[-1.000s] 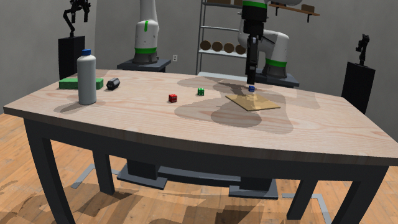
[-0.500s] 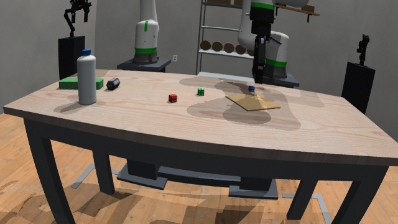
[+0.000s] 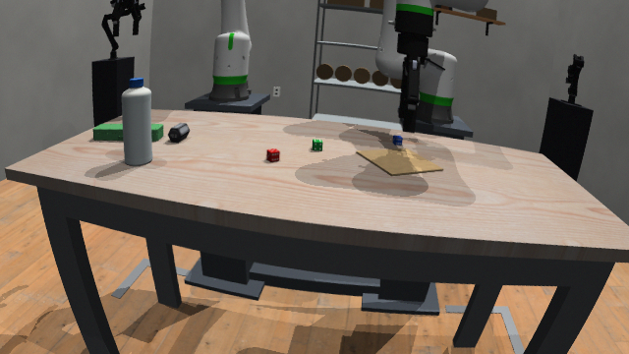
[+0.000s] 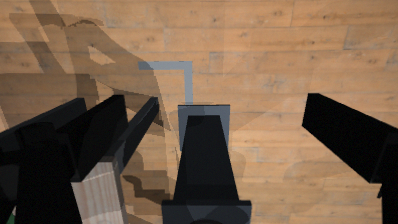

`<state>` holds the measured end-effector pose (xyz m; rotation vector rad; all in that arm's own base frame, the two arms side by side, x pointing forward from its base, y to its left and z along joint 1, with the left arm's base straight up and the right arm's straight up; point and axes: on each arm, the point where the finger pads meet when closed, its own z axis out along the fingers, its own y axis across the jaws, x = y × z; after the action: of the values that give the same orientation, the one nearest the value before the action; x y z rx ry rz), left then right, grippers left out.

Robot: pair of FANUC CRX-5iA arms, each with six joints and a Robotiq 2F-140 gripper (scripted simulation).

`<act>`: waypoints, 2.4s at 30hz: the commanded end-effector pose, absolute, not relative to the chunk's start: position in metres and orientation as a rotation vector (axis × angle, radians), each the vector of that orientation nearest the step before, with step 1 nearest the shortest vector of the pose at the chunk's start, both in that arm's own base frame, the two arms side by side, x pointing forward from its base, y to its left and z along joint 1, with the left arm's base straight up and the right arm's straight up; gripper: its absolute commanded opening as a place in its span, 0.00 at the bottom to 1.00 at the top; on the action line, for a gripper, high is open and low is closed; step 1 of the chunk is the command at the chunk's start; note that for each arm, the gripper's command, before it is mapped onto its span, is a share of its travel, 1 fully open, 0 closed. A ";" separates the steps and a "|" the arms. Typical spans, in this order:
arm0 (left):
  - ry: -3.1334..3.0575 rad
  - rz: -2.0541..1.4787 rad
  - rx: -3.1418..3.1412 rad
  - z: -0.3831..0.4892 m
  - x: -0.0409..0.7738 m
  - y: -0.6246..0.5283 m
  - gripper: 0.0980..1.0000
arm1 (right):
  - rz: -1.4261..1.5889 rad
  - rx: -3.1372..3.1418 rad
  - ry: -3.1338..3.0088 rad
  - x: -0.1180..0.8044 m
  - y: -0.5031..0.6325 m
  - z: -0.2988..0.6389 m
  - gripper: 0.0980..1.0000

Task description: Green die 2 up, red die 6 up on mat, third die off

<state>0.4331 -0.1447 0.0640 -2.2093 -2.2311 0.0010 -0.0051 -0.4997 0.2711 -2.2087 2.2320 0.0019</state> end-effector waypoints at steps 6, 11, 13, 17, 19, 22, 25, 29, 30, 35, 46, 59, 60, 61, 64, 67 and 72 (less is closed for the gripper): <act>-2.233 0.000 -2.210 0.065 0.434 -0.145 1.00 | 0.000 -2.210 2.233 -0.005 -0.500 0.272 1.00; -2.233 0.000 -2.210 0.065 0.434 -0.145 1.00 | 0.000 -2.210 2.233 -0.005 -0.500 0.272 1.00; -2.233 0.000 -2.210 0.065 0.434 -0.145 1.00 | 0.000 -2.210 2.233 -0.005 -0.500 0.272 1.00; -2.233 0.000 -2.210 0.065 0.434 -0.145 1.00 | 0.000 -2.210 2.233 -0.005 -0.500 0.272 1.00; -2.233 0.000 -2.210 0.065 0.434 -0.145 1.00 | 0.000 -2.210 2.233 -0.005 -0.500 0.272 1.00; -2.233 0.000 -2.210 0.068 0.434 -0.145 1.00 | 0.000 -2.210 2.233 -0.005 -0.500 0.272 1.00; -2.233 0.000 -2.210 0.079 0.434 -0.145 1.00 | 0.000 -2.210 2.233 -0.005 -0.500 0.272 1.00; -2.233 0.000 -2.210 0.091 0.434 -0.145 1.00 | 0.000 -2.210 2.233 -0.005 -0.500 0.272 1.00; -2.233 0.000 -2.210 0.098 0.434 -0.145 1.00 | 0.000 -2.210 2.233 -0.005 -0.500 0.272 1.00; -2.233 0.000 -2.210 0.134 0.434 -0.145 1.00 | 0.000 -2.210 2.233 -0.005 -0.500 0.272 1.00; -2.233 0.000 -2.210 0.160 0.434 -0.145 1.00 | 0.000 -2.210 2.233 -0.005 -0.500 0.272 1.00; -2.247 0.000 -2.196 0.162 0.441 -0.152 1.00 | 0.000 -2.210 2.233 -0.005 -0.500 0.272 1.00; -2.253 0.000 -2.190 0.163 0.445 -0.155 1.00 | 0.000 -2.210 2.233 -0.005 -0.500 0.272 1.00; -2.253 0.000 -2.190 0.163 0.445 -0.155 1.00 | 0.000 -2.210 2.233 -0.005 -0.500 0.272 1.00; -2.268 0.000 -2.174 0.164 0.453 -0.164 1.00 | 0.000 -2.210 2.233 -0.005 -0.500 0.272 1.00; -2.299 0.000 -2.142 0.166 0.469 -0.182 1.00 | 0.000 -2.210 2.233 -0.005 -0.500 0.272 1.00; -2.360 0.000 -2.074 0.166 0.498 -0.224 1.00 | 0.000 -2.210 2.233 -0.005 -0.500 0.272 1.00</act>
<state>0.4781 -0.1970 0.1654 -2.1228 -2.3240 0.0032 -0.0051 -0.4997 0.2711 -2.2087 2.2320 0.0019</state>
